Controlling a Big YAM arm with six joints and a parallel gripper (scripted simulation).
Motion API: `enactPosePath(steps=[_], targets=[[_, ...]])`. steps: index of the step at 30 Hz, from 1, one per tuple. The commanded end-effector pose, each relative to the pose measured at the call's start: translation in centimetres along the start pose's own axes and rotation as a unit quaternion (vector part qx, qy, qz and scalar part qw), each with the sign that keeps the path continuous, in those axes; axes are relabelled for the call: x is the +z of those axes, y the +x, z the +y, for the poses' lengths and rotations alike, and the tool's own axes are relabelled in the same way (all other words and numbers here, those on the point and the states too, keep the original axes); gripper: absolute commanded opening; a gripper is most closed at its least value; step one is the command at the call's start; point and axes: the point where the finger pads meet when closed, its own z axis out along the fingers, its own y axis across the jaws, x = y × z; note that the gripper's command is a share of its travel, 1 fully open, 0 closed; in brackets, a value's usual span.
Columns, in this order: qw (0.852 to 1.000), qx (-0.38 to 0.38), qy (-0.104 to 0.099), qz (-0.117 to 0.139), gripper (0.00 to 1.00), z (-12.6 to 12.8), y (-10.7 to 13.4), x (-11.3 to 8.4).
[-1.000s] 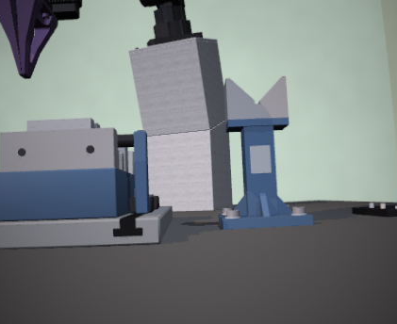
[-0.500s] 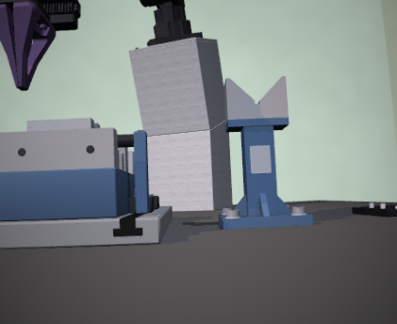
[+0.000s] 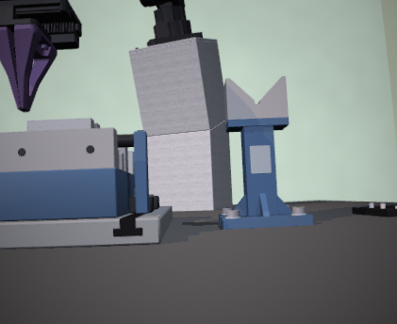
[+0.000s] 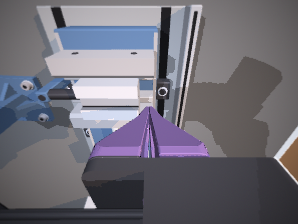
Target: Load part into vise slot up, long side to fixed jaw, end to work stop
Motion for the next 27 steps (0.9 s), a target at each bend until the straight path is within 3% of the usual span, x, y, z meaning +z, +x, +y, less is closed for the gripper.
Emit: enactPosePath(steps=[1,4,9,15,27], targets=[[1.0,0.006,0.005,-0.008,0.0,-0.9,-0.7,0.7],[1.0,0.005,0.004,-0.004,0.0,-0.8,-0.4,1.0],[1.0,0.006,0.011,-0.025,0.0,-1.4,-2.1,-0.1],[1.0,0.005,0.003,-0.001,0.0,-0.7,-0.1,1.1],[1.0,0.005,0.004,-0.005,0.0,-0.9,-0.5,0.9]])
